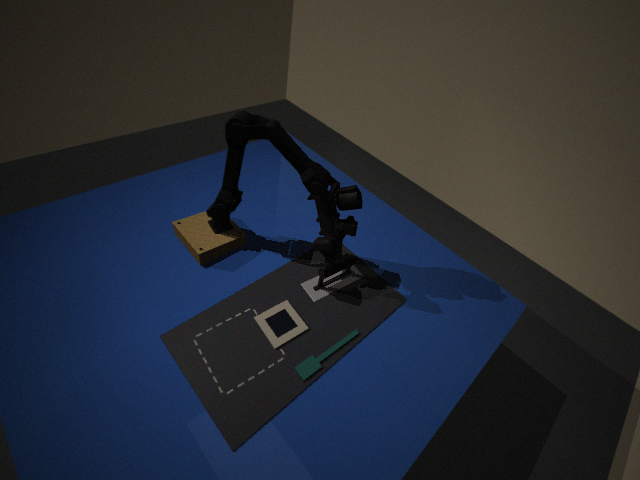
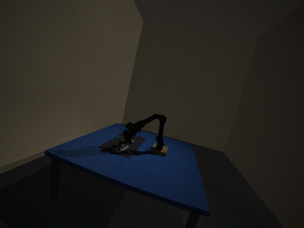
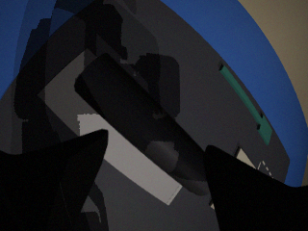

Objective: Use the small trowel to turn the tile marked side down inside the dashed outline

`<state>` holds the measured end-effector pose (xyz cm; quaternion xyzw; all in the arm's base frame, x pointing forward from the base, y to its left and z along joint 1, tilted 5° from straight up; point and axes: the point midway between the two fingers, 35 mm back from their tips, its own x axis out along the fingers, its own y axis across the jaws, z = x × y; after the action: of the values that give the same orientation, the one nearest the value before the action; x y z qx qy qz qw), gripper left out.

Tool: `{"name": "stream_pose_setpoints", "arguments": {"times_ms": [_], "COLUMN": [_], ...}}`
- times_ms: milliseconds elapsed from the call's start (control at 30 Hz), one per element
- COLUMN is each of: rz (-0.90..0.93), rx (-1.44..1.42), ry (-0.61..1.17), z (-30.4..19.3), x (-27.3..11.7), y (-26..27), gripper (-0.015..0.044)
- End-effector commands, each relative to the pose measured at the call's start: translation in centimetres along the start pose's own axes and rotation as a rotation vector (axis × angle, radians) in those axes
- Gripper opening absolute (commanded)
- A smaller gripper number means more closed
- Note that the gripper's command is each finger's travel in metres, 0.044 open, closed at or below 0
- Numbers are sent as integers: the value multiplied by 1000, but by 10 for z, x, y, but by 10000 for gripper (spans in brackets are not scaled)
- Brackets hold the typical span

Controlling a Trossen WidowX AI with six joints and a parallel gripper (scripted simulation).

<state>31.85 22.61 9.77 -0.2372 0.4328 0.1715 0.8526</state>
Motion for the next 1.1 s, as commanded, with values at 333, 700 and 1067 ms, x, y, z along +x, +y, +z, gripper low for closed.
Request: {"name": "stream_pose_setpoints", "arguments": {"times_ms": [333, 700, 1067], "rz": [-111, -224, -263], "rx": [-471, -821, -927], "ry": [-94, -132, -136], "z": [-13, -23, -27], "x": [-1, -5, -6], "y": [-1, -3, -4], "gripper": [300, 300, 300]}}
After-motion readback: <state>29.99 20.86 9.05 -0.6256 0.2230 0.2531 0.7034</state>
